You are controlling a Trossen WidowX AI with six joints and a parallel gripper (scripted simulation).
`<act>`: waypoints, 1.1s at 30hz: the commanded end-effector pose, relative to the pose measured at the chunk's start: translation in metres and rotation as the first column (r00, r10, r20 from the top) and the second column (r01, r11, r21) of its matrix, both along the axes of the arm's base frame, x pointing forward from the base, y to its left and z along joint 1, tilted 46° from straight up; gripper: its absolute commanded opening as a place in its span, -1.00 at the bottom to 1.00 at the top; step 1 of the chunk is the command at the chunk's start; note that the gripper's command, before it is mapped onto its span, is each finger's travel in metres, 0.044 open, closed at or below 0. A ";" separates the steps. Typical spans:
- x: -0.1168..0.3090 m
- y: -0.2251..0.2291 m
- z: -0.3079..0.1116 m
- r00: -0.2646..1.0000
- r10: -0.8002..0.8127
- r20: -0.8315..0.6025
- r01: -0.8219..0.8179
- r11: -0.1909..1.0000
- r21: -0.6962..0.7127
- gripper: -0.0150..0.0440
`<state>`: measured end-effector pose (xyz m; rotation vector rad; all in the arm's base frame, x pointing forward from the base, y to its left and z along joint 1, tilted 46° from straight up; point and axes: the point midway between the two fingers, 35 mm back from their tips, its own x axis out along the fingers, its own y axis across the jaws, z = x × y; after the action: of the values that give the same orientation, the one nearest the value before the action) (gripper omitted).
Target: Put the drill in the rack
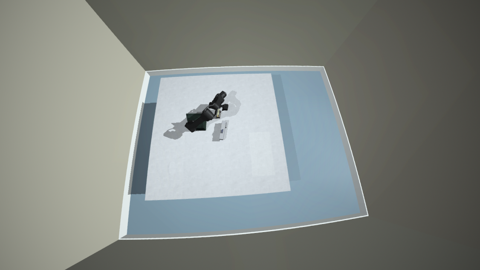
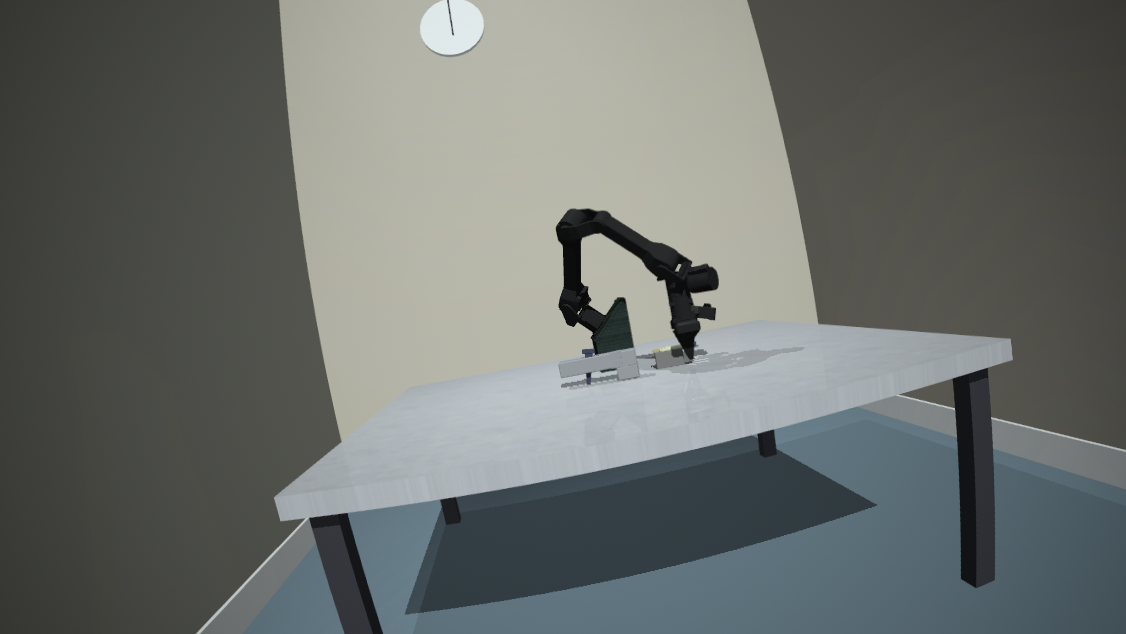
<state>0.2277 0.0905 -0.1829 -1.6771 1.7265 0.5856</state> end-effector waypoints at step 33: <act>0.076 0.037 0.098 0.980 -0.172 0.099 0.143 0.959 0.245 1.00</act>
<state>0.2930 0.1297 -0.0977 -1.4355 1.6420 0.5752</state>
